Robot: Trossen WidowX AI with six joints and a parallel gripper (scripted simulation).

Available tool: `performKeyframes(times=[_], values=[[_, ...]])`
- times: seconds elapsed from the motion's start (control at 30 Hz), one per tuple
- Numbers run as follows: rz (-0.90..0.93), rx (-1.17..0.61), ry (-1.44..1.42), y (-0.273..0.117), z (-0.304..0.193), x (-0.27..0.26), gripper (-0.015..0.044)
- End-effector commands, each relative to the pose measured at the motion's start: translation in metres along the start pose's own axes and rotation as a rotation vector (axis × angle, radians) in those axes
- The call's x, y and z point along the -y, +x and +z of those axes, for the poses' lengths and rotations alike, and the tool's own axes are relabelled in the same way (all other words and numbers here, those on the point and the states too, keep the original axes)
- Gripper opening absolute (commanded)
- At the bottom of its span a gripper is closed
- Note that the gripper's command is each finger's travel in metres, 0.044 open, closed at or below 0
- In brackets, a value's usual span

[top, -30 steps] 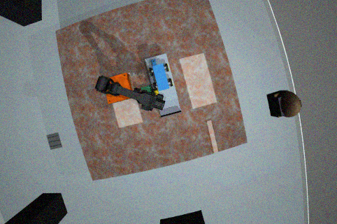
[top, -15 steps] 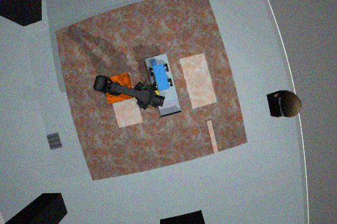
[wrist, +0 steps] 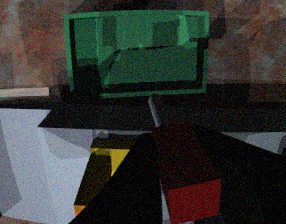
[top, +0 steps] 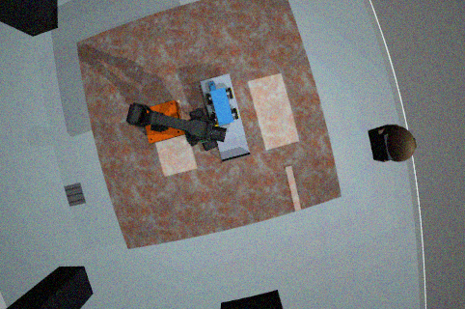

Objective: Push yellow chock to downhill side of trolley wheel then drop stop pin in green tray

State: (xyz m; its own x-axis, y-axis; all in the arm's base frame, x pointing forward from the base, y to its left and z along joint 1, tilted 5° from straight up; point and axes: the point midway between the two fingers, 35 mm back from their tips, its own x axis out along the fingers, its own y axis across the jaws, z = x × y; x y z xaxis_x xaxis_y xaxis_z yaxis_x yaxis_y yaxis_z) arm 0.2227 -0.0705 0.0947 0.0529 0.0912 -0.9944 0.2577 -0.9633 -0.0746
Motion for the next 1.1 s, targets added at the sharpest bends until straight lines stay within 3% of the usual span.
performKeyframes(times=[0.0, 0.53, 1.07], values=[[0.017, -0.007, 0.042, -0.002, 0.000, 0.000, 0.0000], [0.034, 0.003, 0.119, 0.019, 0.016, 0.002, 0.0000], [0.204, 0.009, 0.117, 0.064, 0.018, -0.017, 0.0000]])
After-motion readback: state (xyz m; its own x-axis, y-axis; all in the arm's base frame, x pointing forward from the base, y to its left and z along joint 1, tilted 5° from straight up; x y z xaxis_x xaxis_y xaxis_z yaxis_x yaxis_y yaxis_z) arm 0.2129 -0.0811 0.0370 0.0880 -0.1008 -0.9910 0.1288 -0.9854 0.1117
